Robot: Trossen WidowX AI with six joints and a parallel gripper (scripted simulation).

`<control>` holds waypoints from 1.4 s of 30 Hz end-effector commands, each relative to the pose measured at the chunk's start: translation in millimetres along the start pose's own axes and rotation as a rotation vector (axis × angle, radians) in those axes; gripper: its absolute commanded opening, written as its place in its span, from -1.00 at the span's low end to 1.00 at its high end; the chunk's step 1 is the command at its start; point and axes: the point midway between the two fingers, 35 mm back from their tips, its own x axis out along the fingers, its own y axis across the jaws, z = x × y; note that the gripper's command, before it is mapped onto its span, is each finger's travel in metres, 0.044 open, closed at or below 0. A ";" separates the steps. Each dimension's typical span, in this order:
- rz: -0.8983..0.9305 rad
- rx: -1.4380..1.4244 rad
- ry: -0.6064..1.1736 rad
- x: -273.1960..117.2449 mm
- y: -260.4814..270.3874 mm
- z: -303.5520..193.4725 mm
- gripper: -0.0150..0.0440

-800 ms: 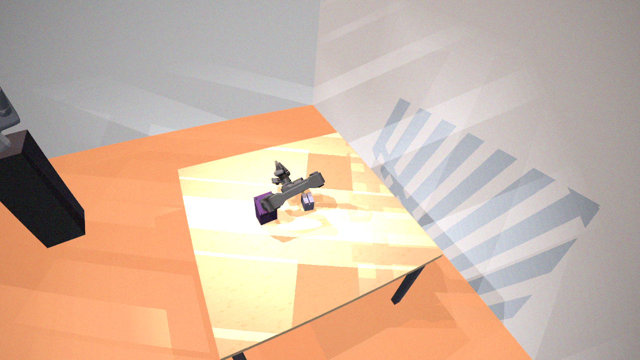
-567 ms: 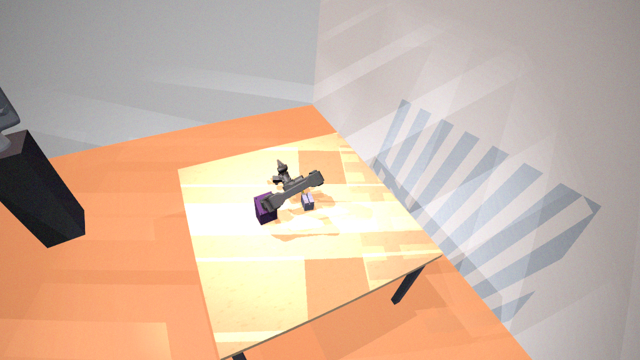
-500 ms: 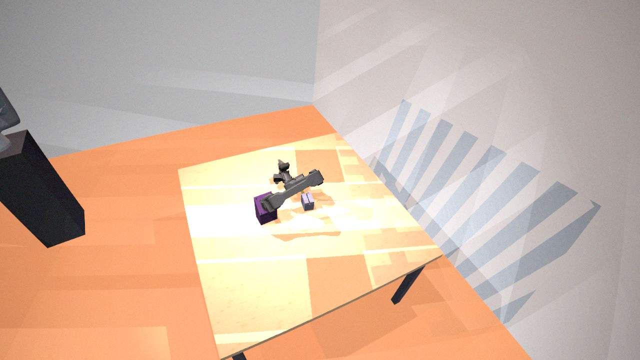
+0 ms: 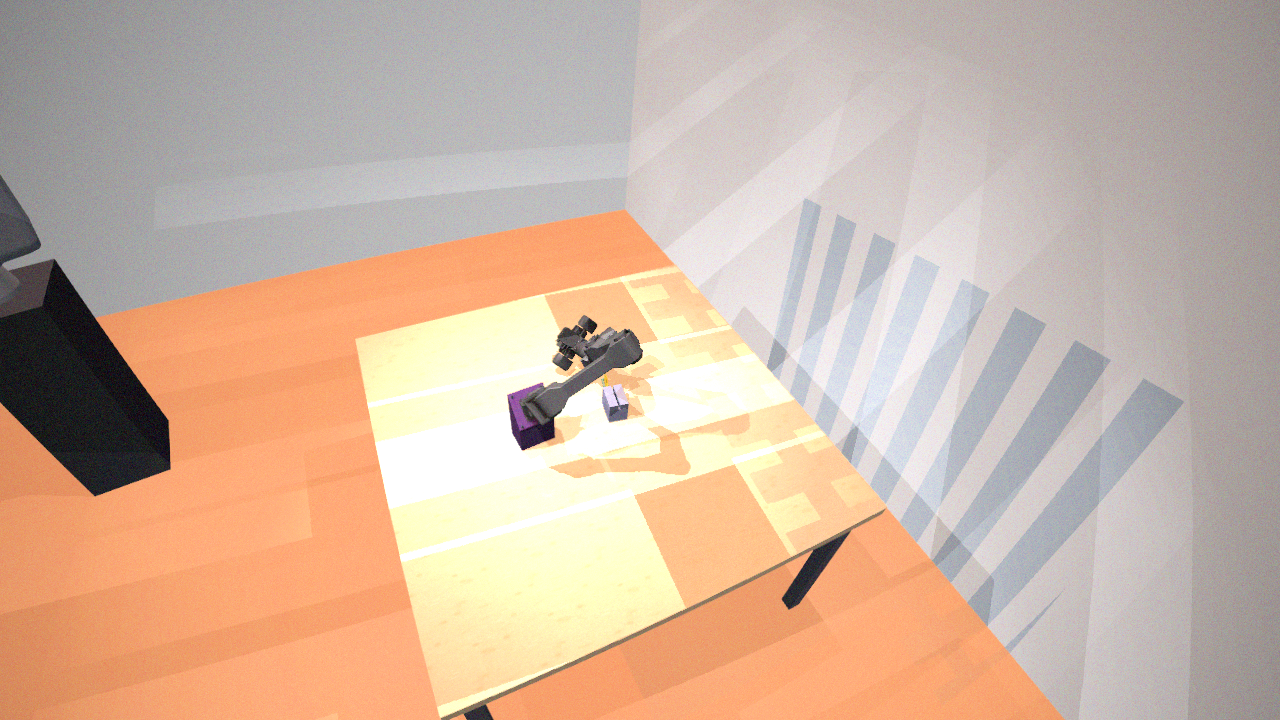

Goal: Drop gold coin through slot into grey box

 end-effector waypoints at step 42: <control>0.211 0.913 1.260 -163.2 2.6 -72.6 0.05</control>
